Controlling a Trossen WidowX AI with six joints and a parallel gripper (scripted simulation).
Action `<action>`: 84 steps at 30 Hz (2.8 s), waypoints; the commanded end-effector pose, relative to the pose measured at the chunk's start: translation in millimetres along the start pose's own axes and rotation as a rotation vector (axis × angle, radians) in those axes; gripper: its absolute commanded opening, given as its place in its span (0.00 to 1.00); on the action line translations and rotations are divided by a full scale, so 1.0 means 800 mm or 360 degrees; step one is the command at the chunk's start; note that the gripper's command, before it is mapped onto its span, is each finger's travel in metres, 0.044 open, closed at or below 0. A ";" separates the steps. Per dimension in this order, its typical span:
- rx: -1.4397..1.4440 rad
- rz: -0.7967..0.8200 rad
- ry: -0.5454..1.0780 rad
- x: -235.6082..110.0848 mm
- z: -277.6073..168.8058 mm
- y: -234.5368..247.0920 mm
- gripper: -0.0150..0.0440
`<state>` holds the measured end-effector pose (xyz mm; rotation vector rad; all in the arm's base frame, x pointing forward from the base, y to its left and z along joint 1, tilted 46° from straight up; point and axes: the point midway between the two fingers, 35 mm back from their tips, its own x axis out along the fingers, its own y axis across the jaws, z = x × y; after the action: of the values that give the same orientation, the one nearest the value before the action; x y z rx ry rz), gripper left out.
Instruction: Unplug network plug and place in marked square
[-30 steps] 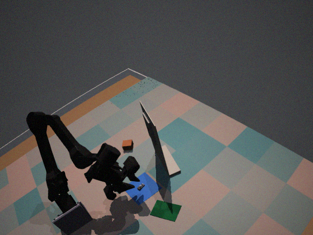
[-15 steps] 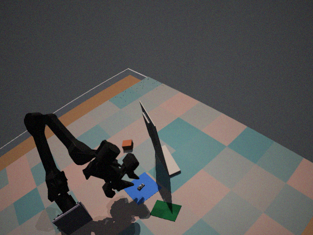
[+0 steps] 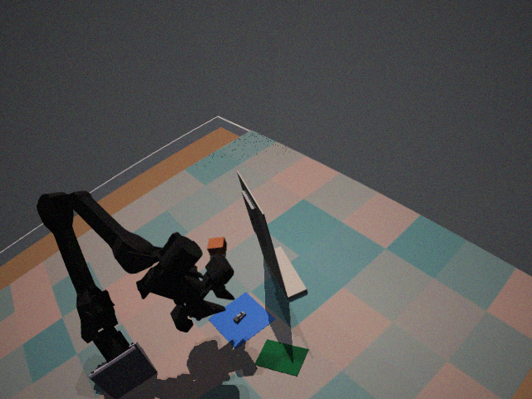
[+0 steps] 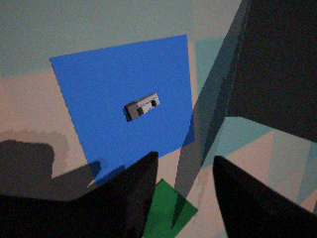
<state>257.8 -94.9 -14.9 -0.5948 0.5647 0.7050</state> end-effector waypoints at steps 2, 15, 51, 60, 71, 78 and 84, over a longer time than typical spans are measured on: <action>-0.0018 -0.0010 -0.0008 -0.008 0.002 -0.008 0.52; -0.0017 -0.0012 -0.0011 -0.027 0.004 -0.017 0.52; -0.0002 -0.0007 0.0002 -0.108 0.000 -0.074 0.52; -0.0012 -0.0011 -0.0007 -0.140 0.003 -0.091 0.52; -0.0015 -0.0013 -0.0012 -0.152 0.005 -0.096 0.79; -0.0015 -0.0013 -0.0012 -0.152 0.005 -0.096 1.00; -0.0015 -0.0013 -0.0012 -0.152 0.005 -0.096 1.00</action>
<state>237.7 -191.5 90.4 -0.6034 0.5577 0.7007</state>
